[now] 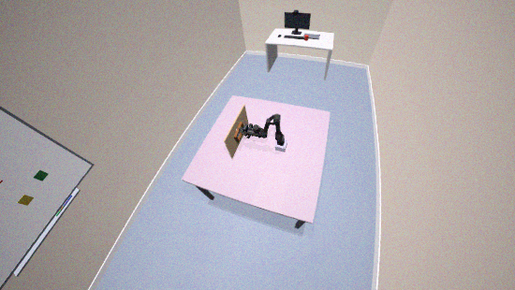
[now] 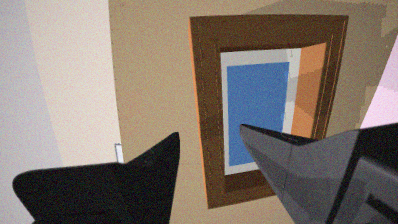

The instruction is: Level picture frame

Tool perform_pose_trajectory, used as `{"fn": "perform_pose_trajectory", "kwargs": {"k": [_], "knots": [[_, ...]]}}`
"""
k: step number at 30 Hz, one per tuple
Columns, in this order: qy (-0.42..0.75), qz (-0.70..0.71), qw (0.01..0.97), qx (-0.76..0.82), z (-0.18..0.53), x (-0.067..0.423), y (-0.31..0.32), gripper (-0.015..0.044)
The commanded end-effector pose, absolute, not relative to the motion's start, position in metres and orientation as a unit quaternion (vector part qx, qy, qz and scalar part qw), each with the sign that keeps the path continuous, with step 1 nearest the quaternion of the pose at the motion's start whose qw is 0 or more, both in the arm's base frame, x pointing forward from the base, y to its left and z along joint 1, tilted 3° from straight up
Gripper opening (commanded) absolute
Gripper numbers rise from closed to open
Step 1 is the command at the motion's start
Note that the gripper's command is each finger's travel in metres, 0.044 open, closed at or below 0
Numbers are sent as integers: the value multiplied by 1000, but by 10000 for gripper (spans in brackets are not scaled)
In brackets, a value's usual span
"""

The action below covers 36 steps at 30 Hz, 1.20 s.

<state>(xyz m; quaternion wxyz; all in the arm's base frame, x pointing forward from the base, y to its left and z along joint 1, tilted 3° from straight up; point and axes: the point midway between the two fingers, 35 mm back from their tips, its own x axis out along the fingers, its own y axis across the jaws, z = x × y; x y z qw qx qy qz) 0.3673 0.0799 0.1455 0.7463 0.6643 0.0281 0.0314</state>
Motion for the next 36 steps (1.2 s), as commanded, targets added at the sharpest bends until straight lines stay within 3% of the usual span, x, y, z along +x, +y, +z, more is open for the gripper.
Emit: {"fn": "perform_pose_trajectory", "kwargs": {"k": [1, 34, 36], "knots": [[29, 32, 746, 665, 144, 374, 80, 260], [29, 32, 746, 665, 144, 375, 80, 260], [29, 32, 746, 665, 144, 375, 81, 208]]}}
